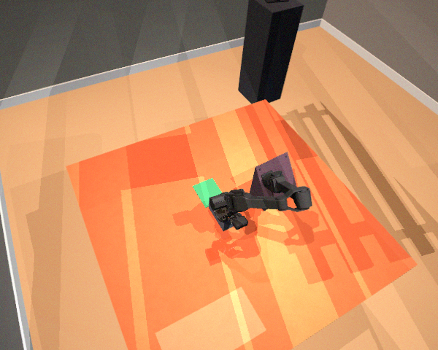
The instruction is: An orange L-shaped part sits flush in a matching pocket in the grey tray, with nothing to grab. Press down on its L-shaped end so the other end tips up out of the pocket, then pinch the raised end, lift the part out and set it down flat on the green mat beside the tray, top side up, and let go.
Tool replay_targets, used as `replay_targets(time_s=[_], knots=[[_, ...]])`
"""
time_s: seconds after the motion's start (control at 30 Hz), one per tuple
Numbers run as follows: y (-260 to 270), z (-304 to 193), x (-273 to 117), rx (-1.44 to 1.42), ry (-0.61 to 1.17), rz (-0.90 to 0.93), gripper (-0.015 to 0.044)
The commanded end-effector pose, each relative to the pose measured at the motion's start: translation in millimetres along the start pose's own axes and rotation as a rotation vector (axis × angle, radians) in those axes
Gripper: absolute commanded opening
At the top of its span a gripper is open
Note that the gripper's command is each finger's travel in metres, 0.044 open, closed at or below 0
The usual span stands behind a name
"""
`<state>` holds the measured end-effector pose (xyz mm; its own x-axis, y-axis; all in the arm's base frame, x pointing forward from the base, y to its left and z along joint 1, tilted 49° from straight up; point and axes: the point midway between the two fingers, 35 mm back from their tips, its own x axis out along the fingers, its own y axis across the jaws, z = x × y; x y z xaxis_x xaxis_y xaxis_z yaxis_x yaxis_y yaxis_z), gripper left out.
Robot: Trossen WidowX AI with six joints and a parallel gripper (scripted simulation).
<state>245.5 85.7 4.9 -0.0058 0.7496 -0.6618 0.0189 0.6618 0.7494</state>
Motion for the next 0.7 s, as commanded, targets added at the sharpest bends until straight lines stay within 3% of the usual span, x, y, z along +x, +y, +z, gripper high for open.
replay_targets(time_s=[0.0, 0.67], knots=[[0.2, -1.8, 7.2, 0.005, 0.007, 0.005, 0.018], [1.0, -2.8, 34.9, 0.005, 0.008, 0.008, 0.018]])
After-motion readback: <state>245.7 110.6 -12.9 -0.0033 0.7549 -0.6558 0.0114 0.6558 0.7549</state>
